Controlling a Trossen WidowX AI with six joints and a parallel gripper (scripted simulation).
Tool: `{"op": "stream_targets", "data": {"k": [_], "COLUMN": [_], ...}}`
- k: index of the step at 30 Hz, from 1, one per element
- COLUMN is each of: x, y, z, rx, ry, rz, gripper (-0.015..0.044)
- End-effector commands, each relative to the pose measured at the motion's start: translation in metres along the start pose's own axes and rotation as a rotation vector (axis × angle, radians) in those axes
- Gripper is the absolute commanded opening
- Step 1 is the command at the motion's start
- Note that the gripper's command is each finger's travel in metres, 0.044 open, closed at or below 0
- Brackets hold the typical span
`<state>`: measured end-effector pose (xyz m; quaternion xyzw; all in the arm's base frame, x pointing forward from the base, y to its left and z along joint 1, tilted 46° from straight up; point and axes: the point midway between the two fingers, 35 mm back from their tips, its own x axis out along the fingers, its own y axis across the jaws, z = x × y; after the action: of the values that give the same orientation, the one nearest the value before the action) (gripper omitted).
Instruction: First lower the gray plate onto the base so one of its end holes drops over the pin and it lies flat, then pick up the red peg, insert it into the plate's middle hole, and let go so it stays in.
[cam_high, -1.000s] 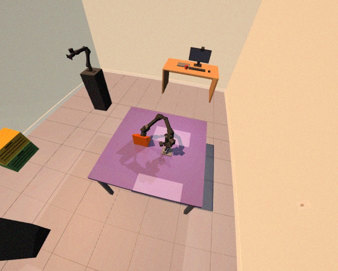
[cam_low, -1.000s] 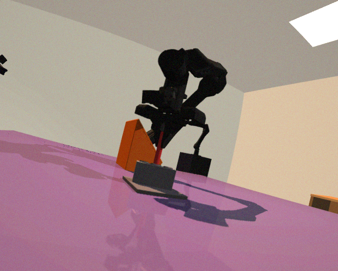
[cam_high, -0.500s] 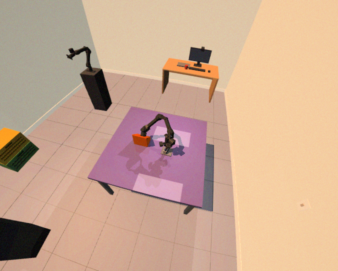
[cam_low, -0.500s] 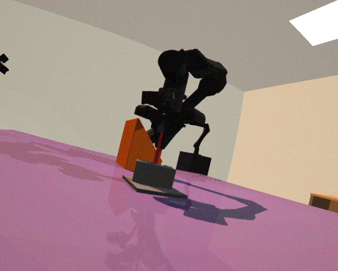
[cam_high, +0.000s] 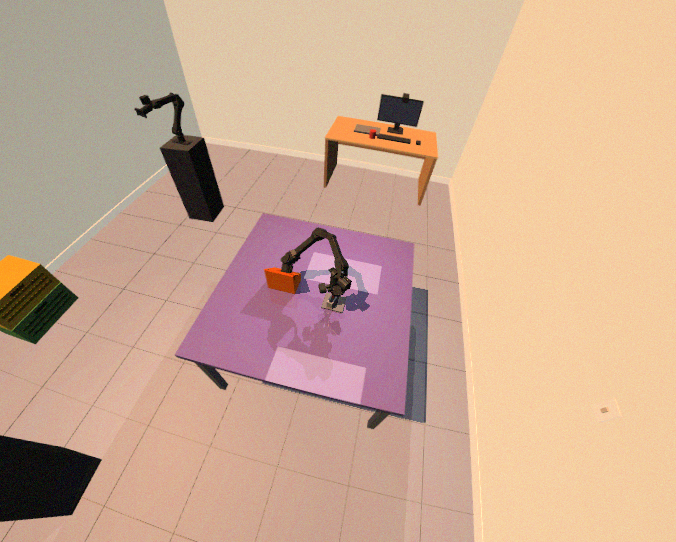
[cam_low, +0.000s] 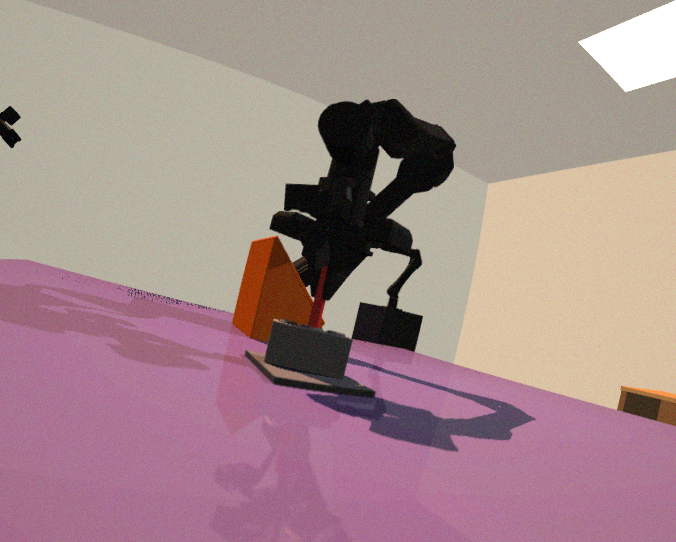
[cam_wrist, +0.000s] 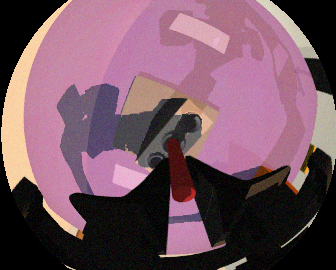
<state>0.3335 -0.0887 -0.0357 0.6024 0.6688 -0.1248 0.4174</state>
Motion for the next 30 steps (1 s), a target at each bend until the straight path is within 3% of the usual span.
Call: {"op": "stream_targets", "data": {"k": [1,7,30], "x": [-0.0001,-0.0001,-0.0086], "y": [-0.0001,-0.0001,-0.0002], "z": [0.0,0.0,-0.0007], "rx": [0.0,0.0,0.003], "ry": [0.0,0.0,-0.002], "rz": [0.0,0.0,0.009], "gripper": [0.0,0.015,0.015]}}
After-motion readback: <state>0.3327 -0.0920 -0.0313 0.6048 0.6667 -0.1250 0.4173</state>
